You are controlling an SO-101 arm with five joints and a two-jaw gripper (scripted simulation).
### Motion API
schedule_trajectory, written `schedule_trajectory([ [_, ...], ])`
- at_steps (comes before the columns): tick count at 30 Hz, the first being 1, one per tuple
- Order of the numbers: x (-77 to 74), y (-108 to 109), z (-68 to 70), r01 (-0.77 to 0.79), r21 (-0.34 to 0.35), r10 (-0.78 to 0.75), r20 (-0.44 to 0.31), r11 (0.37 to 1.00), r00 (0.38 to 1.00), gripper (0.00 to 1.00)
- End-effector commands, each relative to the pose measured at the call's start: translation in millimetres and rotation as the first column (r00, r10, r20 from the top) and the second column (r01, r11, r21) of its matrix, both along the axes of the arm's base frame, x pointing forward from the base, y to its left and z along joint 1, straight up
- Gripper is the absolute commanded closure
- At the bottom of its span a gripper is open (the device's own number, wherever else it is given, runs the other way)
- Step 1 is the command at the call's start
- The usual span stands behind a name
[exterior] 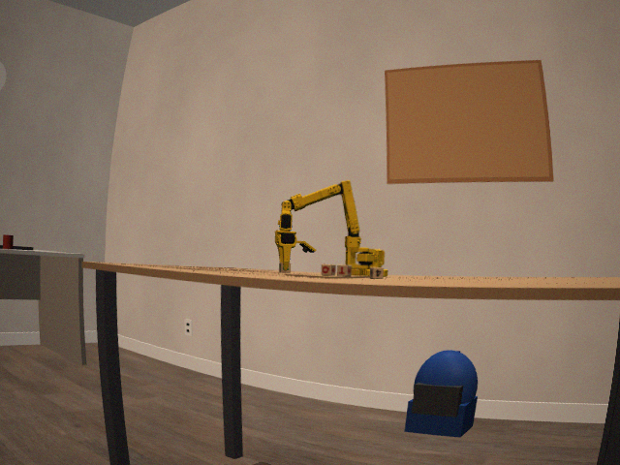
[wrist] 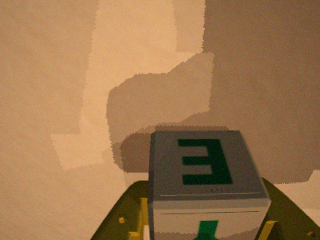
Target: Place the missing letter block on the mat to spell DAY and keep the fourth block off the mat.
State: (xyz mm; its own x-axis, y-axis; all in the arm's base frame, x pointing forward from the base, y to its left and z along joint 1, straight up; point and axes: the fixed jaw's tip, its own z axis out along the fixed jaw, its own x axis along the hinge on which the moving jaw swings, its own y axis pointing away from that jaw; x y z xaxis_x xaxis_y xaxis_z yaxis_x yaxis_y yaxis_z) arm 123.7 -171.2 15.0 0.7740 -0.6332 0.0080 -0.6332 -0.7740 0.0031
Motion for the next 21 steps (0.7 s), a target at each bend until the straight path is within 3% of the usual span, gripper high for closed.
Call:
schedule_trajectory([
  [1,6.8,-10.6,14.1,0.002,-0.073,0.003,0.058,0.997,0.998,1.00],
  [6,6.8,-10.6,14.1,0.002,-0.073,0.003,0.058,0.997,0.998,0.98],
  [14,6.8,-10.6,14.1,0.002,-0.073,0.003,0.058,0.997,0.998,0.87],
  [21,6.8,-10.6,14.1,0.002,-0.073,0.003,0.058,0.997,0.998,0.86],
])
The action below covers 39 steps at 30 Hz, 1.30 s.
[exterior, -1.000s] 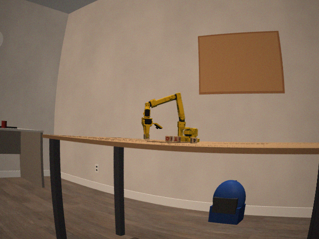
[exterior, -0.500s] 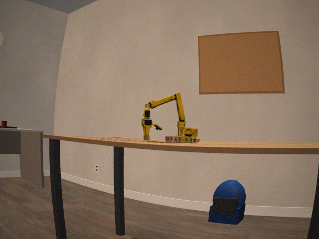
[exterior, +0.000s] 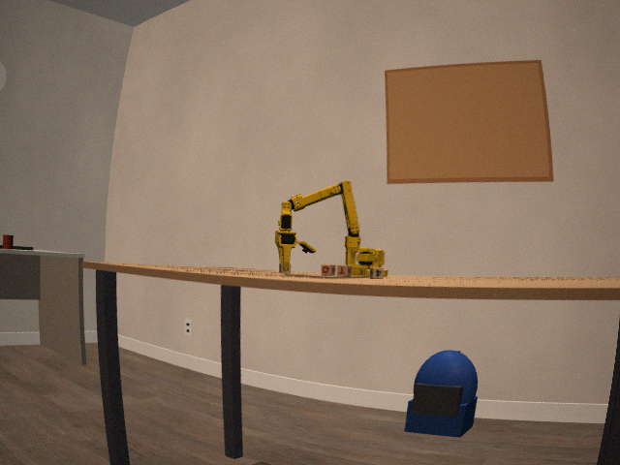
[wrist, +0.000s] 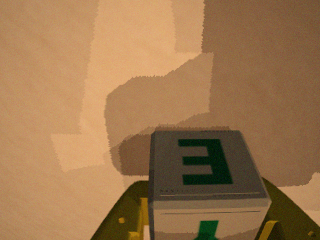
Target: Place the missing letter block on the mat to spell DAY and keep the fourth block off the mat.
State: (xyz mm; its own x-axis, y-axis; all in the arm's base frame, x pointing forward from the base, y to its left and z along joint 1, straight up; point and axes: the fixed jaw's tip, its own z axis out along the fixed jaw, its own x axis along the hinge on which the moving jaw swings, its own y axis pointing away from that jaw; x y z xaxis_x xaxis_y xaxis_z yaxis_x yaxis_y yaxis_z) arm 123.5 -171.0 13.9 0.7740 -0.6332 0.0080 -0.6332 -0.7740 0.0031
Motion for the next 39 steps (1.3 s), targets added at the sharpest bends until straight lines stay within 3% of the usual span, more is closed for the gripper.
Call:
schedule_trajectory([
  [1,7.0,-10.8,15.2,0.002,-0.073,0.003,0.058,0.997,0.998,0.86],
  [24,7.0,-10.8,15.2,0.002,-0.073,0.003,0.058,0.997,0.998,0.68],
  [39,7.3,-11.2,20.3,0.002,-0.073,0.003,0.058,0.997,0.998,0.67],
])
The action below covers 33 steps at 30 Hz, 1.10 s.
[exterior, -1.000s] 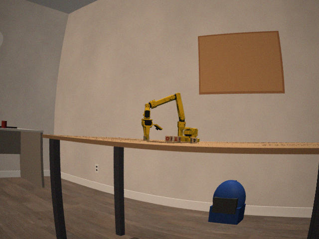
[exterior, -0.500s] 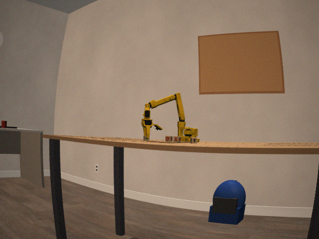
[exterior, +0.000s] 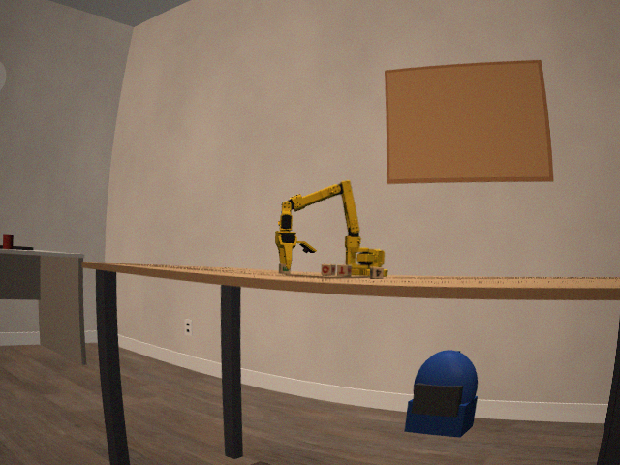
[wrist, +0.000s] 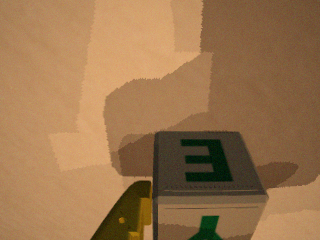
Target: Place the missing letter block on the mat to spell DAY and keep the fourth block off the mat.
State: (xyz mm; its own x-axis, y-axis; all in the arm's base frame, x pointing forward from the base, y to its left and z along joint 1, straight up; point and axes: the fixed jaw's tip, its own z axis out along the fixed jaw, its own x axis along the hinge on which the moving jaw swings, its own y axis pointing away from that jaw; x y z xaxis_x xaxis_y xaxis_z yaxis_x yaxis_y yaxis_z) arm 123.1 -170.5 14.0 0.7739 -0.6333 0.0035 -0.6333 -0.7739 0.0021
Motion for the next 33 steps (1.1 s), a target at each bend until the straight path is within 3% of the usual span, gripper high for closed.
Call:
schedule_trajectory([
  [1,7.8,-11.9,22.2,0.002,-0.077,0.003,0.061,0.997,0.998,0.67],
  [19,4.6,-7.7,71.6,0.002,-0.077,0.003,0.061,0.997,0.998,0.67],
  [33,4.0,-6.9,75.1,0.002,-0.077,0.003,0.061,0.997,0.998,0.67],
])
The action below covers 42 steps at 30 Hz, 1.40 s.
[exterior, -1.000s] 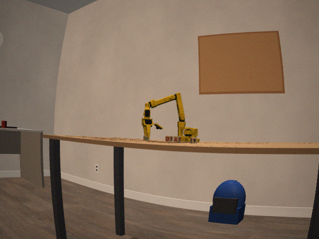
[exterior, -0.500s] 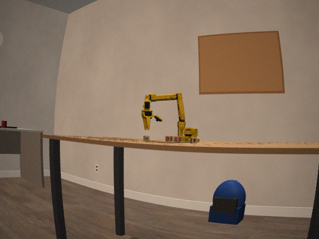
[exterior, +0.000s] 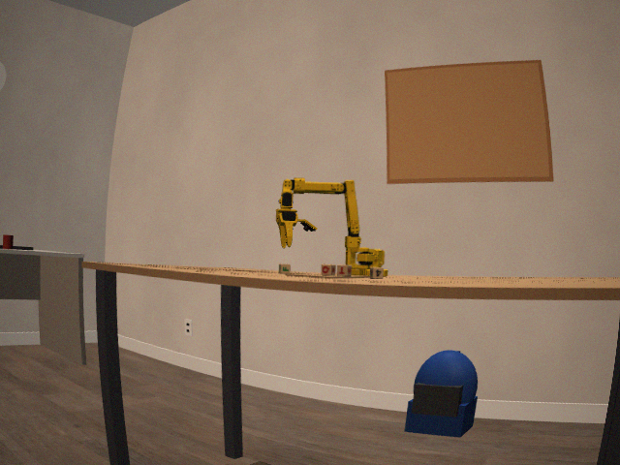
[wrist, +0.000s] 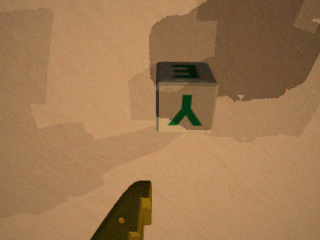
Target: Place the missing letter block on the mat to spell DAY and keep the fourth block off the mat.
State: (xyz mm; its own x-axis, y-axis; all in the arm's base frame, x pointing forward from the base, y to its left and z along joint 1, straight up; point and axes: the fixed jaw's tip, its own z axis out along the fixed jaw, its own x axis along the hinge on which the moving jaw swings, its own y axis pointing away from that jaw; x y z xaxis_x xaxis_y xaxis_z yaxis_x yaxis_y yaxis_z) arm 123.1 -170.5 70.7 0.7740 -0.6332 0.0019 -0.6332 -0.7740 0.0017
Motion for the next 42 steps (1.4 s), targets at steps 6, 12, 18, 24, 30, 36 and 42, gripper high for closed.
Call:
schedule_trajectory([
  [6,4.0,-6.9,18.4,0.002,-0.078,0.003,0.062,0.997,0.998,0.67],
  [12,4.0,-6.9,18.4,0.002,-0.078,0.003,0.062,0.997,0.998,0.67],
  [18,4.6,-7.8,26.6,0.004,-0.112,0.005,0.088,0.994,0.996,0.67],
  [24,5.3,-8.7,54.0,0.019,-0.224,0.020,0.174,0.974,0.985,0.67],
  [30,4.0,-7.0,77.4,0.040,-0.316,0.041,0.245,0.948,0.969,0.68],
  [36,0.3,-2.1,104.2,0.072,-0.417,0.074,0.323,0.906,0.943,0.68],
  [42,-1.3,-0.1,112.0,0.084,-0.446,0.085,0.345,0.891,0.935,0.68],
])
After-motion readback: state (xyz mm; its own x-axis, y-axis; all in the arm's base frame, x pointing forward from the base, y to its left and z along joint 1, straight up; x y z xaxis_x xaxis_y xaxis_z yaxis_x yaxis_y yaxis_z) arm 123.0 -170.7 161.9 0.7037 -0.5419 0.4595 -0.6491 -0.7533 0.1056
